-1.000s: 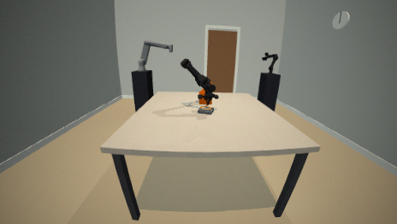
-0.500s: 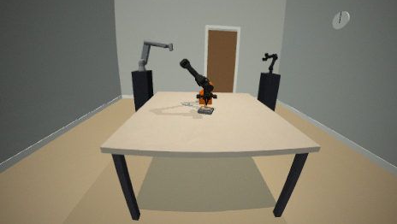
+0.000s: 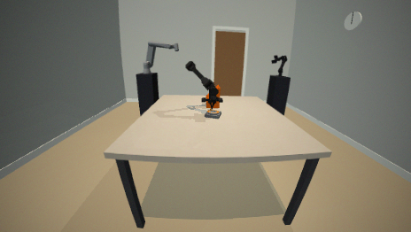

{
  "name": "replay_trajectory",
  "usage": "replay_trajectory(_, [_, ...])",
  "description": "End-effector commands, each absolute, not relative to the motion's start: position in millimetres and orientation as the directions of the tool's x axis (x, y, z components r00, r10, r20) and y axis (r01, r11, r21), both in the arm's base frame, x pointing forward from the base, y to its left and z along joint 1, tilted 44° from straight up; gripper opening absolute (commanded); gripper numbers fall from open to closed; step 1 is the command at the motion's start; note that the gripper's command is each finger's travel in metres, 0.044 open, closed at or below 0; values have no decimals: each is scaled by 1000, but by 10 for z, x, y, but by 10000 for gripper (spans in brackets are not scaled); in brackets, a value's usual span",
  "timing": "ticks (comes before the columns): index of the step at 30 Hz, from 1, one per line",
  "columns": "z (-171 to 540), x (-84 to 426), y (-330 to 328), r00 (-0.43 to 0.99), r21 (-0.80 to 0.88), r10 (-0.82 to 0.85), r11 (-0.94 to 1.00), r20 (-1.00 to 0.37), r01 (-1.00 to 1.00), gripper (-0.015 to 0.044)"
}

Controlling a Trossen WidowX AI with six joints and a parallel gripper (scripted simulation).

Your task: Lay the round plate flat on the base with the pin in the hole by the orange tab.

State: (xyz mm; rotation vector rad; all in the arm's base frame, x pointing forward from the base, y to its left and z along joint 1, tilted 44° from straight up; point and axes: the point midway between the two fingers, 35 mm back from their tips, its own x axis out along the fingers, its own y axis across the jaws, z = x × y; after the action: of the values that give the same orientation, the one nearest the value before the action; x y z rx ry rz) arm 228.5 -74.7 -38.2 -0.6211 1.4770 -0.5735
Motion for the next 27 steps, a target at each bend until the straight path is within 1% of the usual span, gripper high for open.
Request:
replay_trajectory(1, [-324, 2326, -792, 26, -698, -698, 716, -716, -15, 0])
replay_trajectory(27, [-173, 2466, -921, 27, -699, -698, 715, -715, -14, 0])
